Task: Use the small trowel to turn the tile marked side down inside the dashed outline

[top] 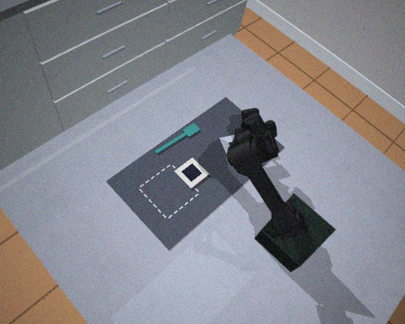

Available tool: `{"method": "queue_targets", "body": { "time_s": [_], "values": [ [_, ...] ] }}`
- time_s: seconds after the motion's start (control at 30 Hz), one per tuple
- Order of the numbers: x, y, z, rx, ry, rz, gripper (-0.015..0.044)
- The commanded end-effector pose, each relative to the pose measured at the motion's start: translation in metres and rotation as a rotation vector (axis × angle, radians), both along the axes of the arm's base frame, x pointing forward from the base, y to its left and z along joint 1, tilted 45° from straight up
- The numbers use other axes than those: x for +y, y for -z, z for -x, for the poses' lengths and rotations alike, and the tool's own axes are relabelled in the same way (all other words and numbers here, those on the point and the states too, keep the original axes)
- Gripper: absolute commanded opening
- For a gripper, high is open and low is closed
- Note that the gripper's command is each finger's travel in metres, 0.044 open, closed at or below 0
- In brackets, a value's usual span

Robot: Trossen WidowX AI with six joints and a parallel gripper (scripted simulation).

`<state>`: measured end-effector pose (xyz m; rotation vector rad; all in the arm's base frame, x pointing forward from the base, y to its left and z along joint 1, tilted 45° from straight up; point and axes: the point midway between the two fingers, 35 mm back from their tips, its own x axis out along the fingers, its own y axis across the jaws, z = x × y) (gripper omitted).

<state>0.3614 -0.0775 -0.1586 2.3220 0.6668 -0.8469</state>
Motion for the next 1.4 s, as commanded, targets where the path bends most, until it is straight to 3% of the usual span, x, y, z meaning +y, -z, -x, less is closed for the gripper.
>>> {"method": "queue_targets", "body": {
  "time_s": [0.0, 0.2, 0.7, 1.37],
  "values": [
    [-0.014, -0.015, -0.002, -0.016, 0.007, 0.011, 0.0000],
    [-0.013, -0.019, -0.004, -0.028, -0.007, 0.016, 0.0000],
    [0.063, -0.076, -0.037, -0.300, -0.310, 0.096, 0.0000],
    [0.077, -0.064, -0.037, -0.302, -0.314, 0.096, 0.0000]
  ]
}}
